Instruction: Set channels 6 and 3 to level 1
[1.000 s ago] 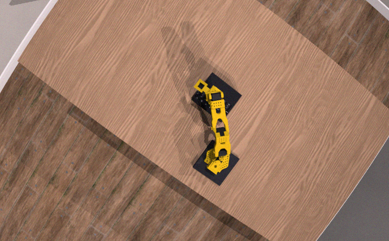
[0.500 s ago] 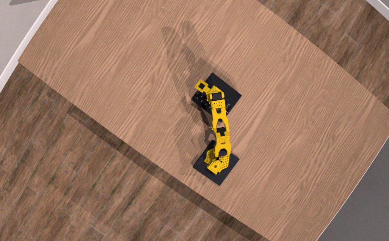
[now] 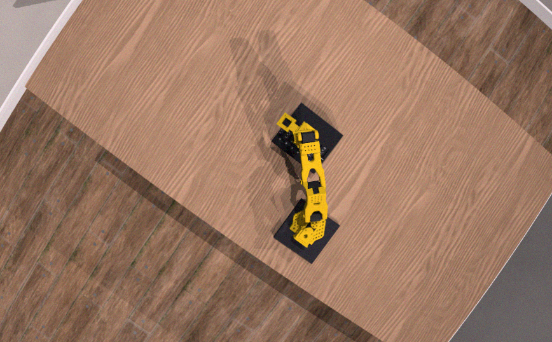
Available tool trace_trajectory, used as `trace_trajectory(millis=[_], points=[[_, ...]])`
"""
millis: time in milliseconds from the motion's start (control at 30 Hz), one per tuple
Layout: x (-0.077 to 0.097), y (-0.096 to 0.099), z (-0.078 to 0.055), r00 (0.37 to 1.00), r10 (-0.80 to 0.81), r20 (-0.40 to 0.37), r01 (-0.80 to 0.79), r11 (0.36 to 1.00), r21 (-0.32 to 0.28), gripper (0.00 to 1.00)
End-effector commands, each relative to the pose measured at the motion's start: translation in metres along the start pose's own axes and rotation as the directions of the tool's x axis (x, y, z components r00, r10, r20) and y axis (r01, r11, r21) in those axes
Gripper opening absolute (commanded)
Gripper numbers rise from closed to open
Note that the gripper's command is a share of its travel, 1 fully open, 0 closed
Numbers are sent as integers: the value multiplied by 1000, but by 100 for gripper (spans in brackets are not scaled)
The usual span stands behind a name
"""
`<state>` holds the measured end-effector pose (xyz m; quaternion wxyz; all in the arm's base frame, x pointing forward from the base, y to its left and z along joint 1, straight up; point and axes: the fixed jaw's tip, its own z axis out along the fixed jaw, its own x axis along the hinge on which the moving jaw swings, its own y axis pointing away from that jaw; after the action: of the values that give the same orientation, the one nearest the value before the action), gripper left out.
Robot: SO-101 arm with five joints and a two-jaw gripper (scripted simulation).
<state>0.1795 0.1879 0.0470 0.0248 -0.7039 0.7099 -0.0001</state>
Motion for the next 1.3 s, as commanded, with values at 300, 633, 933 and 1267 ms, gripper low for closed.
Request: trace_trajectory(millis=[300,633,933,1267], points=[[5,0,-9,1000,4,7,-4,1000,7,0],[5,0,-12,1000,4,14,-5,1000,14,0],[4,0,-16,1000,5,24,-6,1000,24,0],[4,1,-21,999,6,38,-7,999,37,0]])
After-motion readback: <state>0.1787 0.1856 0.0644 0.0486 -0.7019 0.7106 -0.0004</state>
